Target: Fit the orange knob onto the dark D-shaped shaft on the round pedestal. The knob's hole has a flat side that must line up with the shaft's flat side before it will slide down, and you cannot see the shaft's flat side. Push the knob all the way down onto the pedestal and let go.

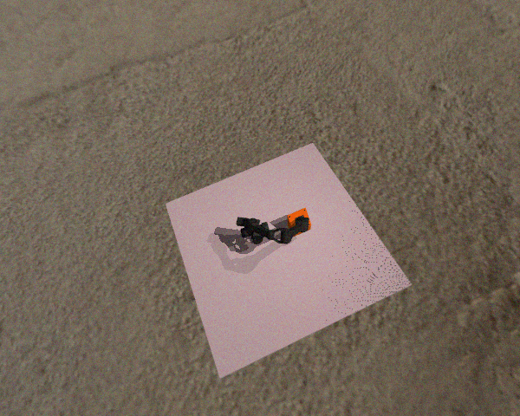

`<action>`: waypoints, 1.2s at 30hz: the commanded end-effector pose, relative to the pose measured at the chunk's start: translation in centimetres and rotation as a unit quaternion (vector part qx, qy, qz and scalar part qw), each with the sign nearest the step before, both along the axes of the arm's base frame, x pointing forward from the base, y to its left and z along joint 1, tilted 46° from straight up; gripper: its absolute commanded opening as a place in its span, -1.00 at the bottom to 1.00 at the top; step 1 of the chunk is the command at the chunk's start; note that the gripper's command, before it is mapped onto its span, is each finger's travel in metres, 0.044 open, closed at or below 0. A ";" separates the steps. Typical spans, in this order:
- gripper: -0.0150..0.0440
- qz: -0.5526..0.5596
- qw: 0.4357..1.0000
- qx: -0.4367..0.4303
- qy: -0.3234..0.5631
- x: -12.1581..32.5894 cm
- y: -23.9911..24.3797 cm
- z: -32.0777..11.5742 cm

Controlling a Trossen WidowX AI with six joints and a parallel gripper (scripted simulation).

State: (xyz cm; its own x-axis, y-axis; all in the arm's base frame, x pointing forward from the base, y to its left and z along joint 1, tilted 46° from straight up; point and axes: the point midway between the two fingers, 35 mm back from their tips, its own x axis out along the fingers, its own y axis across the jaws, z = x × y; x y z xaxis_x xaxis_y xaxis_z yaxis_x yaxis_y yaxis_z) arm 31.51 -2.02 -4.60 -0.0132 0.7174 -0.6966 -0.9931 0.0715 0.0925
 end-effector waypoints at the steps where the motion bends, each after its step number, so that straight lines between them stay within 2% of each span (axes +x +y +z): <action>1: -0.49 0.011 1.000 -0.001 -0.014 0.2 -0.2 0.1; 36: -0.49 0.027 0.999 0.000 -0.030 0.2 0.4 -0.5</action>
